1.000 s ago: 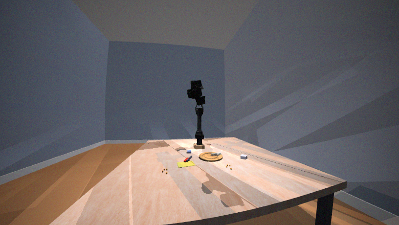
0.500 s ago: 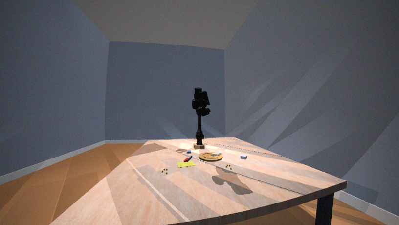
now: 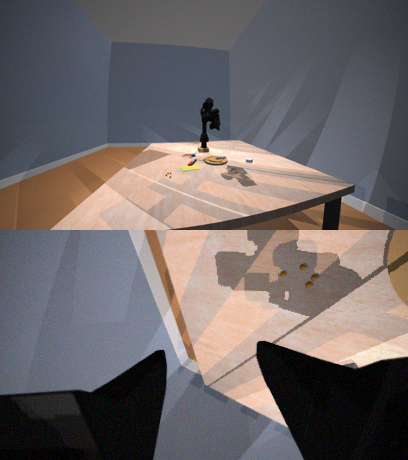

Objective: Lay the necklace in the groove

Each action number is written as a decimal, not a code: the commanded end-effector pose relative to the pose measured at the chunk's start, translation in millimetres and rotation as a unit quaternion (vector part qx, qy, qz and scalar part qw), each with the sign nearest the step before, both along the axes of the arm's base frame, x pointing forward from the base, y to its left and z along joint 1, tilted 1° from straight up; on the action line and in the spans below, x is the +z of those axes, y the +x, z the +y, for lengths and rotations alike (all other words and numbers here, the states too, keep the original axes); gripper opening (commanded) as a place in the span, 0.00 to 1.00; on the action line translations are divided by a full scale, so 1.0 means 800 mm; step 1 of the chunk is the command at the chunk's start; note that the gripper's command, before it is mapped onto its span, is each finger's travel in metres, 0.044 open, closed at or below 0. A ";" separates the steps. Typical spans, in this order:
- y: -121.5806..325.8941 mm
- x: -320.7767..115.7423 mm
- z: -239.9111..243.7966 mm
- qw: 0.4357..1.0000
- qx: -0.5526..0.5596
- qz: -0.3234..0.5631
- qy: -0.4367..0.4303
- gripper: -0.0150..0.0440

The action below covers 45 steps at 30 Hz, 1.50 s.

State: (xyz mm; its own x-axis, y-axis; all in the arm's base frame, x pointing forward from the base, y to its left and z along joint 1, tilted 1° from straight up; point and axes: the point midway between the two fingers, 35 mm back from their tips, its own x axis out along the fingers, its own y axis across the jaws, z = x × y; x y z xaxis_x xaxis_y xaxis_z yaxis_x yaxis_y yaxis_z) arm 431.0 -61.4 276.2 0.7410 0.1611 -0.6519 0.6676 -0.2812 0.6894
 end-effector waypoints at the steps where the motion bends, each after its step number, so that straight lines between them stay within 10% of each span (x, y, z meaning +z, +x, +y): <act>1: -0.006 -0.036 0.013 0.999 0.008 0.044 -0.006 0.68; 31: -0.136 -0.257 0.102 0.919 0.102 0.364 -0.114 0.68; 45: -0.149 -0.276 0.107 0.909 0.110 0.383 -0.125 0.68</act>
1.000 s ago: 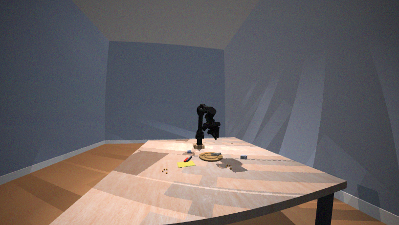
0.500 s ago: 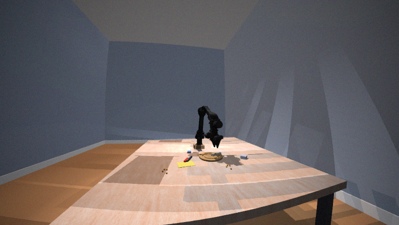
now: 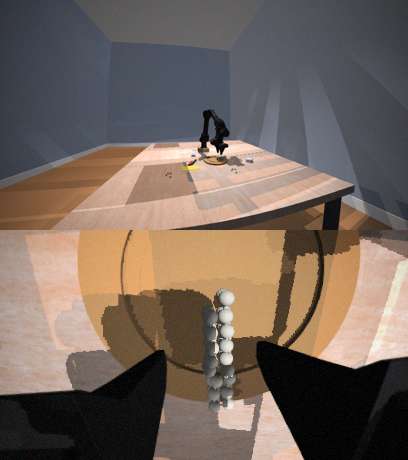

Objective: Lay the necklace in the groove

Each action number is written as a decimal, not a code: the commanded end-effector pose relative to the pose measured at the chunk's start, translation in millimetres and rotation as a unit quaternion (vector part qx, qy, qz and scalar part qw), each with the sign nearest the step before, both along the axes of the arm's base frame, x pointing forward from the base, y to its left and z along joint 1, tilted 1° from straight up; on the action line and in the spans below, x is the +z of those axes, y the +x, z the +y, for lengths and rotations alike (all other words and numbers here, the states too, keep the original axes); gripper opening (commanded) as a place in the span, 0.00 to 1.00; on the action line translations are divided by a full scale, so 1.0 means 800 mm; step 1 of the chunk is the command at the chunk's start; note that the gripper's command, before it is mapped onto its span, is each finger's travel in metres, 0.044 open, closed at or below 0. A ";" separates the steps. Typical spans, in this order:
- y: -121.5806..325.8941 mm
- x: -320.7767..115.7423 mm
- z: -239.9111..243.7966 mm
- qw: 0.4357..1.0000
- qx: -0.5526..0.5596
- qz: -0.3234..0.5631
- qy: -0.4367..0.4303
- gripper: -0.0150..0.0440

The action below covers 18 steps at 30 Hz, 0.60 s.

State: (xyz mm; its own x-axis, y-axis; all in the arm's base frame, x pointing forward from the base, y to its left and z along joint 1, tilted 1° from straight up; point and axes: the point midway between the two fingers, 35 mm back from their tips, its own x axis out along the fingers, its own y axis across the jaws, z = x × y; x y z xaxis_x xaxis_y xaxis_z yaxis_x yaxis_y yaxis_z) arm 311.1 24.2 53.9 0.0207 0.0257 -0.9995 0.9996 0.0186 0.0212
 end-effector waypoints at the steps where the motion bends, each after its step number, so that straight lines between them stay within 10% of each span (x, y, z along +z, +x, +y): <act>1: 0.000 0.001 0.000 1.000 0.000 -0.001 0.000 0.68; 18: -0.001 -0.029 0.000 1.000 0.002 0.003 -0.002 0.68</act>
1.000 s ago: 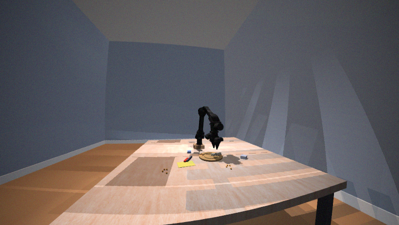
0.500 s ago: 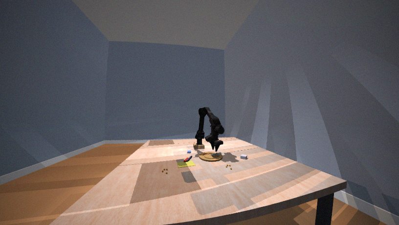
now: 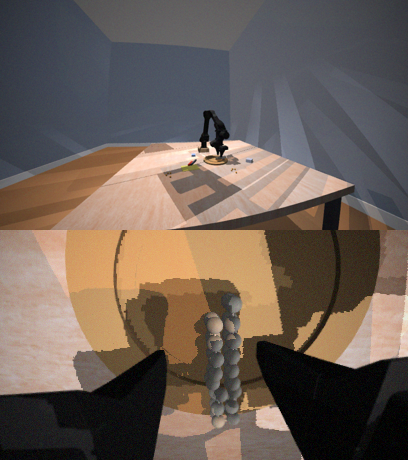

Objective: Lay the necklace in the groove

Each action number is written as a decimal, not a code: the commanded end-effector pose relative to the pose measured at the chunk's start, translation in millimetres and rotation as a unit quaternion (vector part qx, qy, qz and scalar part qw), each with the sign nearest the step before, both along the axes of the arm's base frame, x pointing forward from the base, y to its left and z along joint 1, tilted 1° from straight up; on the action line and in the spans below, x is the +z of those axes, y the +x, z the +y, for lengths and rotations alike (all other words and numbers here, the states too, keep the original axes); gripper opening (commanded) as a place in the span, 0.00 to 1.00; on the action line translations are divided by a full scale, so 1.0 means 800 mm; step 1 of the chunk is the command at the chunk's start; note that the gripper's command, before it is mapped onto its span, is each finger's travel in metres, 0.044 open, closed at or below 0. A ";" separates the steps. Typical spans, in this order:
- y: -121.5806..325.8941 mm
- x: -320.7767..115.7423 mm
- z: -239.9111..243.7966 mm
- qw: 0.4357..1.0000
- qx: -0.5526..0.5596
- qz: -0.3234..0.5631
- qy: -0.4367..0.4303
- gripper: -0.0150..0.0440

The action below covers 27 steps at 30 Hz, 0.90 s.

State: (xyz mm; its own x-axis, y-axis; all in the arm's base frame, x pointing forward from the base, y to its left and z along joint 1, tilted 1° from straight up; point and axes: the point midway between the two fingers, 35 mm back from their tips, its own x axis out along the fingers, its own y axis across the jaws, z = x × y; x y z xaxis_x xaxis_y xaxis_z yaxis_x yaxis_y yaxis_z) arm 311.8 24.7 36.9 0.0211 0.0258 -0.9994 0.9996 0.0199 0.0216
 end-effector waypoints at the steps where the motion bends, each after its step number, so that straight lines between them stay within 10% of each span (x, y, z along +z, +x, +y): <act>1: -0.002 -0.010 0.000 1.000 0.001 0.003 -0.002 0.68; 10: -0.003 -0.021 0.000 1.000 0.002 0.005 -0.003 0.68; 18: -0.002 -0.017 0.000 1.000 0.001 0.004 -0.001 0.32; 27: -0.002 -0.017 0.000 1.000 0.001 0.004 -0.001 0.25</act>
